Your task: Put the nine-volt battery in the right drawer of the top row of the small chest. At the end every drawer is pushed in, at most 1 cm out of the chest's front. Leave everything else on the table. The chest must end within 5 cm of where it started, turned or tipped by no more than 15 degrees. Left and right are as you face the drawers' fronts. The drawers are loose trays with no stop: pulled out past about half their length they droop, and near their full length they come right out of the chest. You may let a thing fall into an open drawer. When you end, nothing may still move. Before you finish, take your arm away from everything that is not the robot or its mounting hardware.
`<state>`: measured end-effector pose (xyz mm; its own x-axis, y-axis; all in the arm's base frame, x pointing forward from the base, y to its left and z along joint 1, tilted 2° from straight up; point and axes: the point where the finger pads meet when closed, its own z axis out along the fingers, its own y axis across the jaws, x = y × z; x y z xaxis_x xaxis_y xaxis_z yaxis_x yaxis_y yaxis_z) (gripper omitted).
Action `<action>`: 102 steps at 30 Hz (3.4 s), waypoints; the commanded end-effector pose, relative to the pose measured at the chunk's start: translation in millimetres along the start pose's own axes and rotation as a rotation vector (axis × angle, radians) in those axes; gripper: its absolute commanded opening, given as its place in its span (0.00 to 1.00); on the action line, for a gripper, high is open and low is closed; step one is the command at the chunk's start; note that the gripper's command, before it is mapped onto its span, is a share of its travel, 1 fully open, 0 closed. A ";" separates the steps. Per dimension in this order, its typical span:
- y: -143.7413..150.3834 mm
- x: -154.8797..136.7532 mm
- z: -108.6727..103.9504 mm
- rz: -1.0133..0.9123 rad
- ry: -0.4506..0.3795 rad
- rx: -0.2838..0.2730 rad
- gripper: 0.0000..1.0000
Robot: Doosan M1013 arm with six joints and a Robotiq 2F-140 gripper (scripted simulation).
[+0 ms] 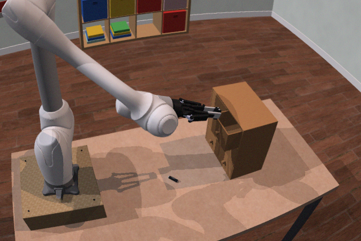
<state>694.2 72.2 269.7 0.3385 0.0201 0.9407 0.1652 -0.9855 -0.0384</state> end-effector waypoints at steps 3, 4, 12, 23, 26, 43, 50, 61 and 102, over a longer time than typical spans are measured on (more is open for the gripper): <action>0.1 7.1 19.3 0.000 0.000 0.000 0.14; 0.1 8.1 22.0 0.000 0.000 0.000 0.14; 0.1 12.9 35.2 0.000 0.000 0.000 0.14; 0.1 16.3 44.6 0.000 0.000 0.000 0.14; 0.1 16.4 44.8 0.000 0.000 0.000 0.14; 0.1 16.4 44.8 0.000 0.000 0.000 0.14; 0.1 16.4 44.8 0.000 0.000 0.000 0.16; 0.1 16.4 44.8 0.000 0.000 0.000 1.00; 0.0 -10.1 -43.3 0.000 0.000 0.000 1.00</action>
<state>670.3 68.2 273.3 0.3380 0.0203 0.9409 0.1642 -0.9857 -0.0378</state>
